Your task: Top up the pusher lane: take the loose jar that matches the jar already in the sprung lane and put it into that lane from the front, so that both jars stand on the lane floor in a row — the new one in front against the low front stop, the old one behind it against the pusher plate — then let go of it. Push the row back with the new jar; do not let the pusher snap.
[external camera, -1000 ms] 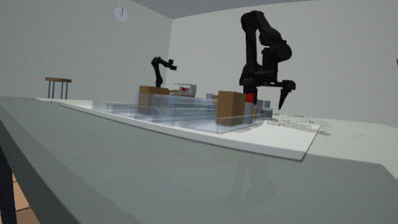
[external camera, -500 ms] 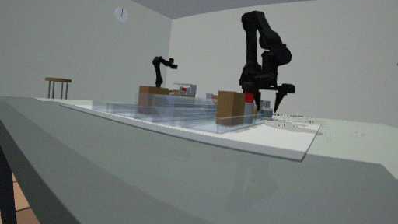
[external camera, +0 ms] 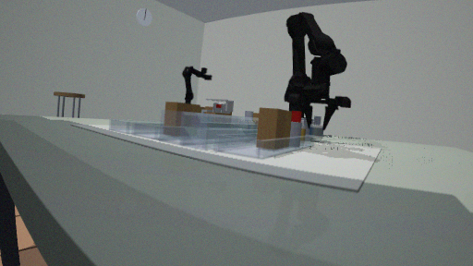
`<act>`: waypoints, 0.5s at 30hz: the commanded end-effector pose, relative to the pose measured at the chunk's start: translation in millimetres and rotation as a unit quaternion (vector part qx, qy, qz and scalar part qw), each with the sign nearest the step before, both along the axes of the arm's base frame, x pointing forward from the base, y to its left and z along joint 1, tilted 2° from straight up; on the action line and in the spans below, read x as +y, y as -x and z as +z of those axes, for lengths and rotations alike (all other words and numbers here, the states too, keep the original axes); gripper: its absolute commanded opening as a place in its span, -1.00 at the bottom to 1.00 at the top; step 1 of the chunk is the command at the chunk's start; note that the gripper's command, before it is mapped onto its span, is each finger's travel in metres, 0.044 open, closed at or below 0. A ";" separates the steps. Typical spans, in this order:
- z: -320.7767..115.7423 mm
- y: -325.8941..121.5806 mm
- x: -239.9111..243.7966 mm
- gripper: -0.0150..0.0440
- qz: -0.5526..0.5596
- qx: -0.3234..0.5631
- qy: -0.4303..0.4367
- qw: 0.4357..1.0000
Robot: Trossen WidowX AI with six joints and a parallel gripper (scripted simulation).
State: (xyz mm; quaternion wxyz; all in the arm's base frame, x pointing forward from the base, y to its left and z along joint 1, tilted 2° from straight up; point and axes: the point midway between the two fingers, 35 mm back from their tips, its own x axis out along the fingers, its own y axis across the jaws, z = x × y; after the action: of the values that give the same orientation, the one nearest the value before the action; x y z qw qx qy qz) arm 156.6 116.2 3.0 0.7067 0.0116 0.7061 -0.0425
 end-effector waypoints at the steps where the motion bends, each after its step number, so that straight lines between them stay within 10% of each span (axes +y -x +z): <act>1: 19.7 -5.9 5.6 -0.49 0.001 -0.007 -0.007 1.000; 15: 94.7 -2.5 4.1 -0.49 0.001 -0.007 -0.007 1.000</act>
State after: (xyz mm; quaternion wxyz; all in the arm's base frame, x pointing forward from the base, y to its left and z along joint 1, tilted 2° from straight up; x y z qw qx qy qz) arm 160.3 120.4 88.2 0.7114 0.0137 0.7017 -0.0370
